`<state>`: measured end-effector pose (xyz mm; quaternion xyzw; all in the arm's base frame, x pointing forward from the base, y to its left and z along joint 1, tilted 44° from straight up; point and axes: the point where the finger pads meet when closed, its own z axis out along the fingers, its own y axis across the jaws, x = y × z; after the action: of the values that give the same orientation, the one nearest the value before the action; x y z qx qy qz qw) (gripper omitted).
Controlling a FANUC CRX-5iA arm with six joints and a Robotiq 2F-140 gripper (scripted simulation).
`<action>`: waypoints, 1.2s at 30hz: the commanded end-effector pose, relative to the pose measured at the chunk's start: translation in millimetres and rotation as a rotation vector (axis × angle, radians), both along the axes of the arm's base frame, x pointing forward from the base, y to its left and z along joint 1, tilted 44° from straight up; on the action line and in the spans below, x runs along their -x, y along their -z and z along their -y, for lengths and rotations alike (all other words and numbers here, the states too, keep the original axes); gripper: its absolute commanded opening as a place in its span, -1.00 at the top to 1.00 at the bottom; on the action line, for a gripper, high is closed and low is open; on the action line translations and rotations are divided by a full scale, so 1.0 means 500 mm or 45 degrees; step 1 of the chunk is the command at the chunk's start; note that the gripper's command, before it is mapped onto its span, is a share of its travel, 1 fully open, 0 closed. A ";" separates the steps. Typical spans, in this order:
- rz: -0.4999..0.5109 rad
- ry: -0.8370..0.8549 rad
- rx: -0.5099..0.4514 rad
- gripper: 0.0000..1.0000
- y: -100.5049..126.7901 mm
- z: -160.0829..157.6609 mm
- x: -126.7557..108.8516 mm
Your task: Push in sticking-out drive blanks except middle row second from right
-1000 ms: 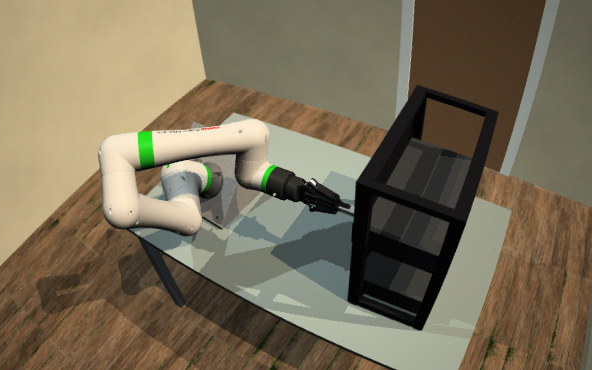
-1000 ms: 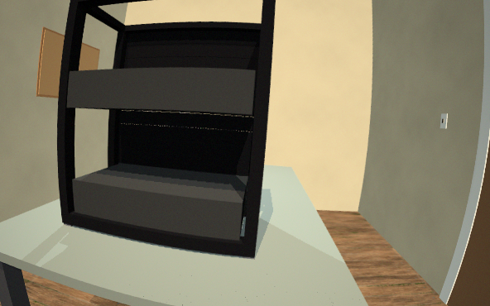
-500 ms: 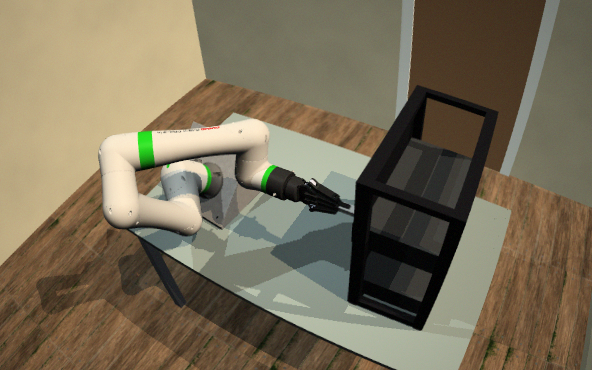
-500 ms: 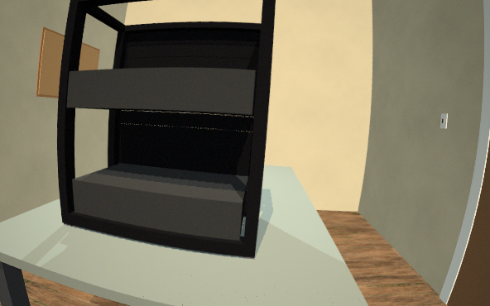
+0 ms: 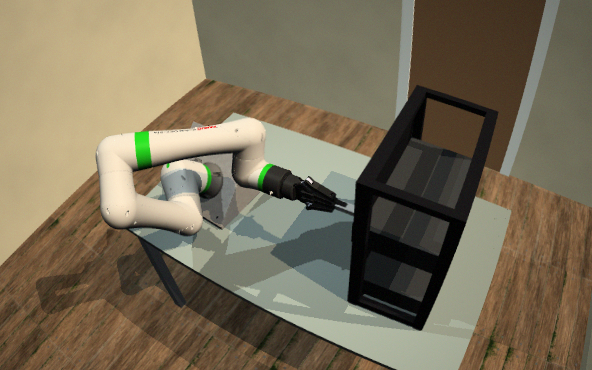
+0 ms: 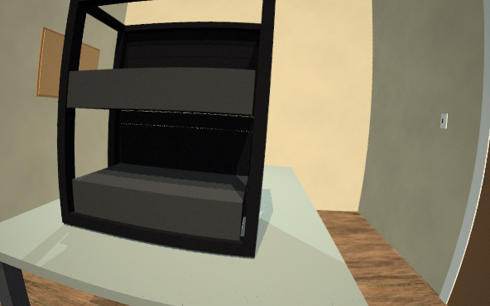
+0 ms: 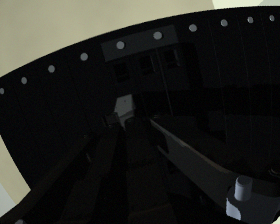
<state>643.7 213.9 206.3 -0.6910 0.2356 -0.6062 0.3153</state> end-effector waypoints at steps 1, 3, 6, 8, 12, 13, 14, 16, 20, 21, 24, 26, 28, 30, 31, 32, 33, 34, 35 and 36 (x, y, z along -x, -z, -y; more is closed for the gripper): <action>-0.002 0.002 0.001 1.00 0.000 0.006 0.029; -0.002 0.002 0.001 1.00 -0.001 0.010 0.053; -0.002 0.002 0.001 1.00 -0.004 0.015 0.088; -0.002 0.002 0.001 1.00 -0.005 0.018 0.108; -0.002 0.002 0.001 1.00 -0.006 0.020 0.123; -0.002 0.002 0.001 1.00 -0.007 0.021 0.128; -0.002 0.002 0.001 1.00 -0.007 0.021 0.132; -0.002 0.002 0.001 1.00 -0.007 0.022 0.136; -0.002 0.002 0.001 1.00 -0.007 0.022 0.137; -0.002 0.002 0.001 1.00 -0.007 0.022 0.137; -0.002 0.002 0.001 1.00 -0.007 0.022 0.137; -0.002 0.002 0.001 1.00 -0.007 0.022 0.137; -0.002 0.002 0.001 1.00 -0.007 0.022 0.137; -0.002 0.002 0.001 1.00 -0.007 0.022 0.137; -0.002 0.002 0.001 1.00 -0.007 0.022 0.137; -0.002 0.002 0.001 1.00 -0.007 0.022 0.137; -0.002 0.002 0.001 1.00 -0.007 0.022 0.137; -0.002 0.002 0.001 1.00 -0.007 0.022 0.137; -0.002 0.002 0.001 1.00 -0.007 0.022 0.137; -0.002 0.002 0.001 1.00 -0.007 0.022 0.137</action>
<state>575.2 202.6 209.8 -0.6916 0.2361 -0.6061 0.3141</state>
